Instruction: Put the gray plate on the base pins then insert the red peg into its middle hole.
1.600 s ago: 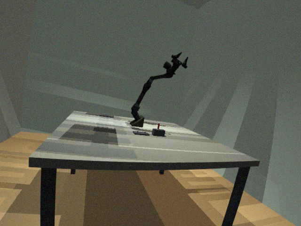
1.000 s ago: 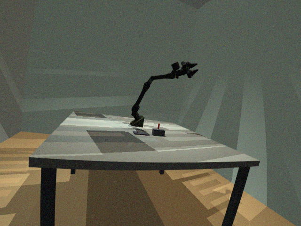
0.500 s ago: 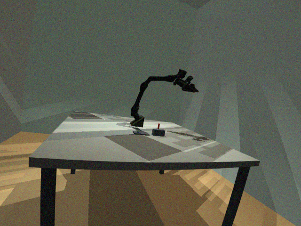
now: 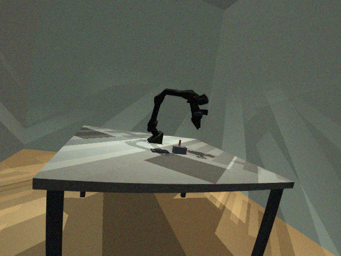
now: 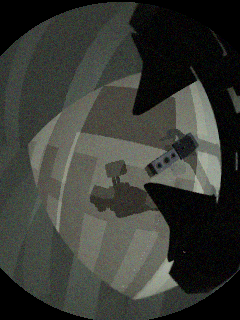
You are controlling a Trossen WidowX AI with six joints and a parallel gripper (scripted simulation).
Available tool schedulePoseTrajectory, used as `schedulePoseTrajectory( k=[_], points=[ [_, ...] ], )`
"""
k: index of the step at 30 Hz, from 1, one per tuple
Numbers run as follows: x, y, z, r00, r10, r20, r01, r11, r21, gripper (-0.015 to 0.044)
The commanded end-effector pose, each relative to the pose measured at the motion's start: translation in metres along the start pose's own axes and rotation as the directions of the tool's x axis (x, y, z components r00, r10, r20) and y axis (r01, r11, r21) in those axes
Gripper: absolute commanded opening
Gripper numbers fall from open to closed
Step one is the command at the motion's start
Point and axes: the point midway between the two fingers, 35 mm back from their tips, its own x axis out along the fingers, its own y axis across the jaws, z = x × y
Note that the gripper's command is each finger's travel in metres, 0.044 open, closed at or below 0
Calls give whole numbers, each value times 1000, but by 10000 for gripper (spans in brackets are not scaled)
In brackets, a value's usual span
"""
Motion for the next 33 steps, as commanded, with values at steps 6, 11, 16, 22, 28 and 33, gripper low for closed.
schedulePoseTrajectory(
  k=[6,11,16,22,28,33],
  points=[
    [15,8,-111,918,202,-341,-311,901,-304,440],
    [15,8,-111,918,202,-341,-311,901,-304,440],
    [24,10,-112,918,202,-341,-311,901,-304,440],
    [75,22,-132,918,201,-343,-310,901,-303,440],
    [80,24,-131,918,201,-343,-310,901,-303,440],
    [90,26,-135,918,200,-343,-310,901,-303,440]
  ],
)
